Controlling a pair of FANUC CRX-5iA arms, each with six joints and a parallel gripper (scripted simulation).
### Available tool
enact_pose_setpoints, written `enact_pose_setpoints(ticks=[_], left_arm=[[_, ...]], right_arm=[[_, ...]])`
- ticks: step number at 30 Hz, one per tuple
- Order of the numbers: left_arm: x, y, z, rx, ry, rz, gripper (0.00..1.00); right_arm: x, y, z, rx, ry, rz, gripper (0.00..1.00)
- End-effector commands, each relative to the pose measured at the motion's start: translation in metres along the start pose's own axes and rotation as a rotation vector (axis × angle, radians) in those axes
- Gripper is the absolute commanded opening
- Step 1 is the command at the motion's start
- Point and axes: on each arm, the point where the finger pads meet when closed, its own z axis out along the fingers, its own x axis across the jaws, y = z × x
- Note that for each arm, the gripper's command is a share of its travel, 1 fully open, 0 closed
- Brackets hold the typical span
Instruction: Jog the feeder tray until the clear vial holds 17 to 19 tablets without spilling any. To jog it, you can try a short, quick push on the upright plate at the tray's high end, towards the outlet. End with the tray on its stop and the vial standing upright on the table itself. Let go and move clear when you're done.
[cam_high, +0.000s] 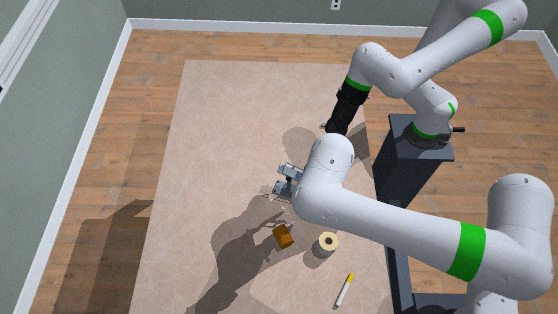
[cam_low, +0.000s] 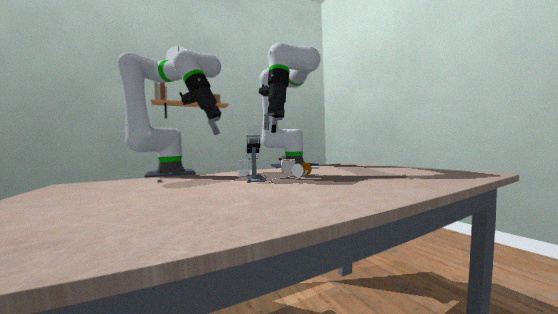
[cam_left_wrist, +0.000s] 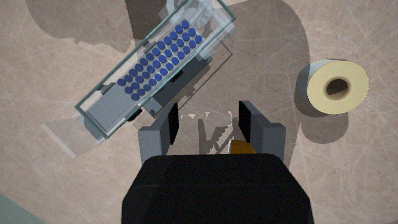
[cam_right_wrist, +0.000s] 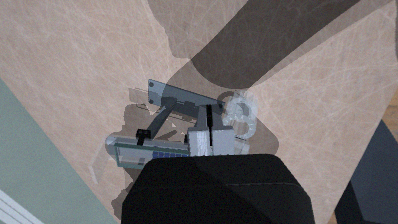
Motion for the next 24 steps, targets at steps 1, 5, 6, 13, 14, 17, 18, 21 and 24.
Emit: enact_pose_setpoints(ticks=[1, 5, 6, 13, 14, 17, 18, 21, 24], left_arm=[[0.023, 0.046, -0.008, -0.015, 0.006, -0.034, 1.0], [0.061, 0.103, -0.019, -0.035, 0.019, -0.085, 1.0], [0.07, 0.114, -0.021, -0.04, 0.023, -0.1, 1.0], [0.14, 0.191, -0.04, -0.062, 0.042, -0.169, 1.0], [0.149, 0.197, -0.042, -0.067, 0.047, -0.187, 1.0], [0.18, 0.221, -0.05, -0.076, 0.057, -0.219, 1.0], [0.192, 0.23, -0.054, -0.079, 0.06, -0.23, 1.0], [0.228, 0.255, -0.063, -0.086, 0.069, -0.263, 1.0], [0.267, 0.276, -0.073, -0.093, 0.079, -0.296, 1.0]], right_arm=[[0.02, 0.003, 0.004, -0.079, 0.057, 0.179, 0.0], [0.036, 0.014, 0.005, -0.154, 0.106, 0.347, 0.0], [0.037, 0.016, 0.005, -0.164, 0.113, 0.368, 0.0], [0.038, 0.017, 0.005, -0.166, 0.114, 0.373, 0.0], [0.038, 0.017, 0.005, -0.166, 0.114, 0.373, 0.0], [0.038, 0.017, 0.007, -0.166, 0.114, 0.373, 0.0], [0.038, 0.016, 0.009, -0.166, 0.114, 0.373, 0.0], [0.041, 0.015, 0.019, -0.166, 0.114, 0.373, 0.0], [0.044, 0.012, 0.036, -0.166, 0.114, 0.373, 0.0]])
